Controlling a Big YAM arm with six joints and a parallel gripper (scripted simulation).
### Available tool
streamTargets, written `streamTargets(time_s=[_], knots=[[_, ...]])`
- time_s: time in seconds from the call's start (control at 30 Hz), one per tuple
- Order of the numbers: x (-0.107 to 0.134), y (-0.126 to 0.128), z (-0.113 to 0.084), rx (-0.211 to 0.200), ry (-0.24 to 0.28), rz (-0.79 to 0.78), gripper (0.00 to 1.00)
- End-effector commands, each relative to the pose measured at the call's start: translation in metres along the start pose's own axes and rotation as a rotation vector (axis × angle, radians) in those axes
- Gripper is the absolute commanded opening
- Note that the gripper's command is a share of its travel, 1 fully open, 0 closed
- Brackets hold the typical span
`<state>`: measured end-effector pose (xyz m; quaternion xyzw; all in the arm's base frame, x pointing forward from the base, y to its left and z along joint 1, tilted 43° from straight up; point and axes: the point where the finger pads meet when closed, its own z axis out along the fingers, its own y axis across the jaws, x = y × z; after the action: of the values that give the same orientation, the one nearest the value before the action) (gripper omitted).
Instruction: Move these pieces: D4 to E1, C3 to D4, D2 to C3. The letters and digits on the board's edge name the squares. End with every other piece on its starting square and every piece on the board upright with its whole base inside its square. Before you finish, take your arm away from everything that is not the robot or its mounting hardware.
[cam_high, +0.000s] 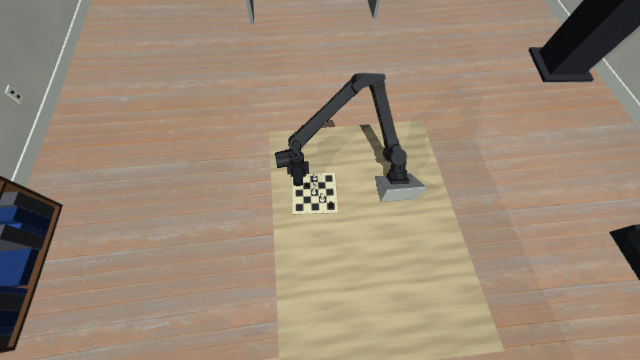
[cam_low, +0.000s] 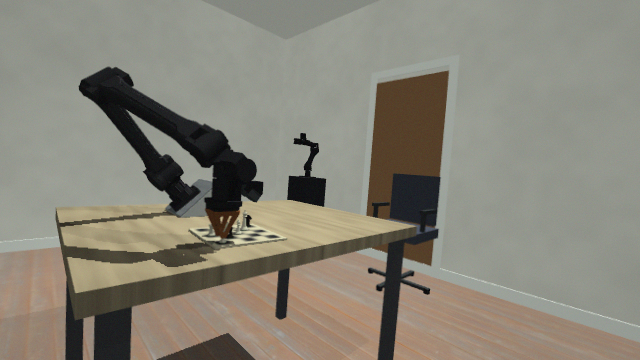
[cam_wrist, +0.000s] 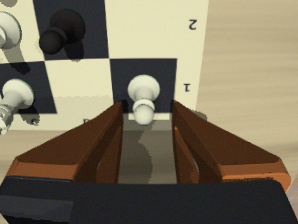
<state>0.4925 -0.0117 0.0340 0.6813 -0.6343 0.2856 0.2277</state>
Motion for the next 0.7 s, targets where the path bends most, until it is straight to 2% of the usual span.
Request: streamTargets(time_s=[0.0, 0.4, 0.47, 0.53, 0.6, 0.67], knots=[[0.002, -0.004, 0.01, -0.009, 0.003, 0.003, 0.32], [0.003, -0.005, 0.008, -0.012, 0.003, 0.005, 0.32], [0.004, -0.011, 0.0, -0.005, 0.002, 0.022, 0.32], [-0.008, -0.015, -0.018, 0.024, -0.002, 0.0, 0.32], [-0.004, -0.017, -0.031, 0.035, -0.005, 0.011, 0.32], [-0.004, -0.017, -0.031, 0.035, -0.005, 0.011, 0.32]])
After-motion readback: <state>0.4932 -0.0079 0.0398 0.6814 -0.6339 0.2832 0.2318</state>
